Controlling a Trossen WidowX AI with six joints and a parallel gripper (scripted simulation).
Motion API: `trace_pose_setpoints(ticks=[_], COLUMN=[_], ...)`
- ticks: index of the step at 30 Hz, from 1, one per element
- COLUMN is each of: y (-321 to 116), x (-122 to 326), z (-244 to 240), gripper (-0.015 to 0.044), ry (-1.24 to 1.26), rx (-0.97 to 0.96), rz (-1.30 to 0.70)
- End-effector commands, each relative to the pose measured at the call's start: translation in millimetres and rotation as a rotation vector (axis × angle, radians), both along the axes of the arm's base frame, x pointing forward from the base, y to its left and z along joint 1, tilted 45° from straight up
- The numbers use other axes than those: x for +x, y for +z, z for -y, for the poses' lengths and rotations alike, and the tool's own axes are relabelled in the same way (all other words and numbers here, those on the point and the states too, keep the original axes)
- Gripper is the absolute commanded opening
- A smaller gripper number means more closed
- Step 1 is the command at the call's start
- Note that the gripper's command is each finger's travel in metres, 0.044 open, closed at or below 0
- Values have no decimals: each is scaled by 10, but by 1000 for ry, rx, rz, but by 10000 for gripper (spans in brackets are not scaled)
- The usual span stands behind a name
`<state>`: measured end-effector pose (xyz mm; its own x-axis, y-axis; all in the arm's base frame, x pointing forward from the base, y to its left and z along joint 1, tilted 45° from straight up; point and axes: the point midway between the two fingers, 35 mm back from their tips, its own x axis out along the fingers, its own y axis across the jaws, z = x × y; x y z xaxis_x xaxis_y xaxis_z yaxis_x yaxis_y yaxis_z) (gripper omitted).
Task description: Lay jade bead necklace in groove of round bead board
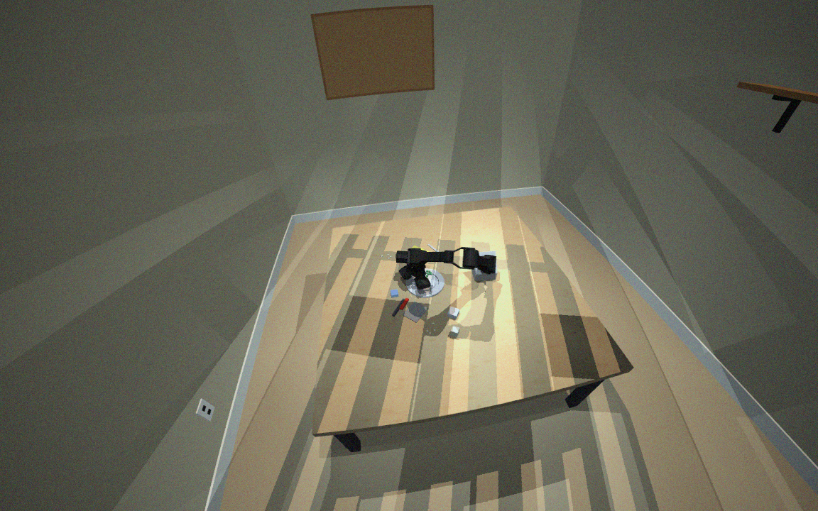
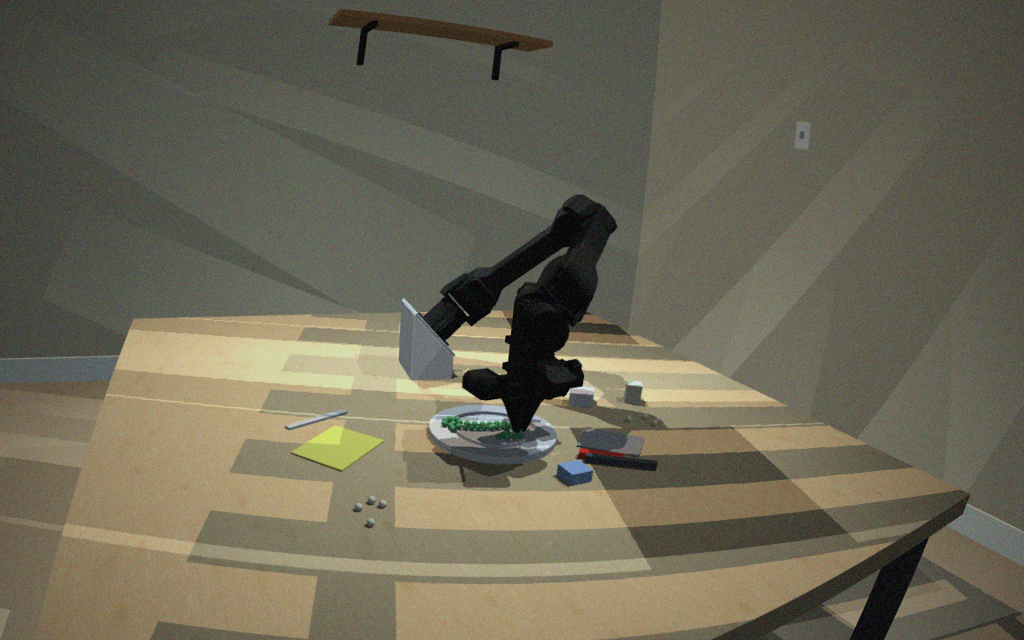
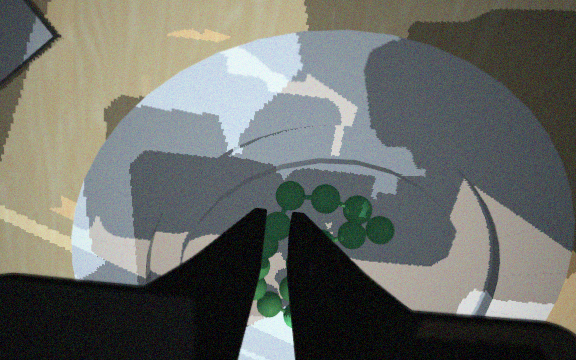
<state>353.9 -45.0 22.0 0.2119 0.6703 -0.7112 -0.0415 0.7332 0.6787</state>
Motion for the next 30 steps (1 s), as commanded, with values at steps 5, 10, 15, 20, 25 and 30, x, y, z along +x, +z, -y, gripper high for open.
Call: trace_pose_setpoints(ticks=[5,10,15,20,25,30], y=[11,-52,-122,-159,-161,-210], x=[14,117,214,258,259,274], z=[63,167,272,323,321,274], gripper=[0,0,0,0,0,0], ry=[0,0,0,0,0,0], rx=[4,3,3,3,3,3], rz=[-3,-2,-1,-1,-1,-1])
